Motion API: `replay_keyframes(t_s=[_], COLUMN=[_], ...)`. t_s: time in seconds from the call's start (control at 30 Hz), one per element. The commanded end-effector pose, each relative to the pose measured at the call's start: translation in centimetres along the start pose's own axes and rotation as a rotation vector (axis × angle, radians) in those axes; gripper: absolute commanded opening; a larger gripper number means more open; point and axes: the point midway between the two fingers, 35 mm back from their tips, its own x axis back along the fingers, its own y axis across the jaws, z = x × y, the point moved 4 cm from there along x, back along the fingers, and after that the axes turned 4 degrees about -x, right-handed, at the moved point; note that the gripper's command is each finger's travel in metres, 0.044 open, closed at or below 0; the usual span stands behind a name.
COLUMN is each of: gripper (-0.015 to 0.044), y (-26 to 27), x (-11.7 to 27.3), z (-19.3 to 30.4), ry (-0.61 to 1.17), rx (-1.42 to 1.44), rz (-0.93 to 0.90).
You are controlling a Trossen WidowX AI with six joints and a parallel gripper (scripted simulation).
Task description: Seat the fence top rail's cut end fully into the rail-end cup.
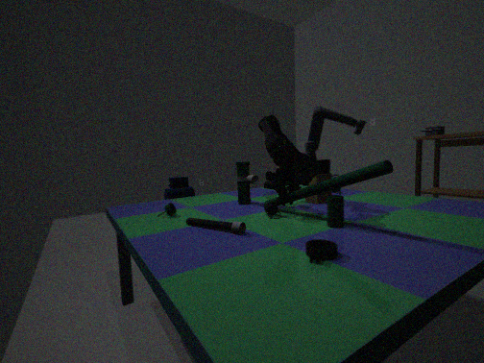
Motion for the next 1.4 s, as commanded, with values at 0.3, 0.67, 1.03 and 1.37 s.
replay_keyframes(t_s=[0.3,0.67,1.03,1.37], gripper=[0.0,0.0,0.0,0.0], y=[0.1,0.7,1.1,1.0], x=[1.0,4.5,6.7,6.2], z=[-0.3,-2.1,-3.3,-3.2], ry=[-0.021,-0.186,-0.279,-0.265], rx=[0.008,0.019,0.029,0.027], rz=[0.012,0.006,-0.011,0.001])
